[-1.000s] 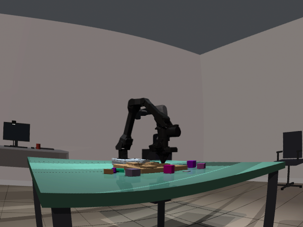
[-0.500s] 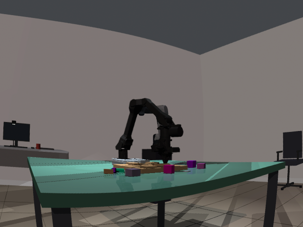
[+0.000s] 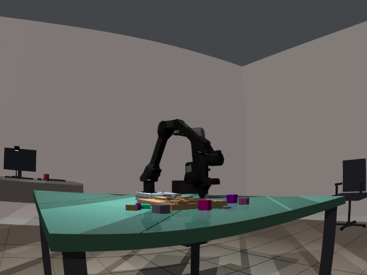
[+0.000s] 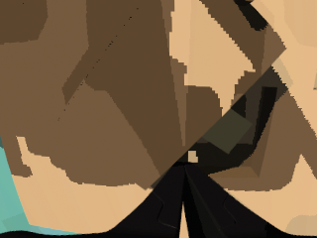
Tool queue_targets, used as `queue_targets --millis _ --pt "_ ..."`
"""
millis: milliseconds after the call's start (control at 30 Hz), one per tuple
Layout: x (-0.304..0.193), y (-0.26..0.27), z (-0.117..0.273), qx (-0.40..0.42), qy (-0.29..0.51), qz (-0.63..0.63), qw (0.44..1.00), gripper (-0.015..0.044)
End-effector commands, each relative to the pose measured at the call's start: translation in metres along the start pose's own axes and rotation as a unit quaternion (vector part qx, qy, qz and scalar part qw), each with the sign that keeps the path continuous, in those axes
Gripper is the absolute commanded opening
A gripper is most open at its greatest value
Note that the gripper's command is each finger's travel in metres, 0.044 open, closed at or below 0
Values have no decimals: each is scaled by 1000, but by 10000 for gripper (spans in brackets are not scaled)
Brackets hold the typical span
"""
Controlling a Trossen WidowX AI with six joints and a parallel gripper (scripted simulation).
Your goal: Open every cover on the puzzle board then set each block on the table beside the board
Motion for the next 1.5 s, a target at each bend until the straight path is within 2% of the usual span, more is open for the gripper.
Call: queue_targets --millis 0,1467 --pt "1 6 0 1 0 3 1000 0" --pt "28 44 1 2 -1 3 1000 0"
Point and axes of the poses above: the point midway between the two fingers, 35 mm back from their tips, its own z axis back along the fingers, its own y axis across the jaws, x = y × z, the point moved 2 cm from there along z, back along the fingers, and after that the axes turned 1 degree about z, right-handed, at the moved point
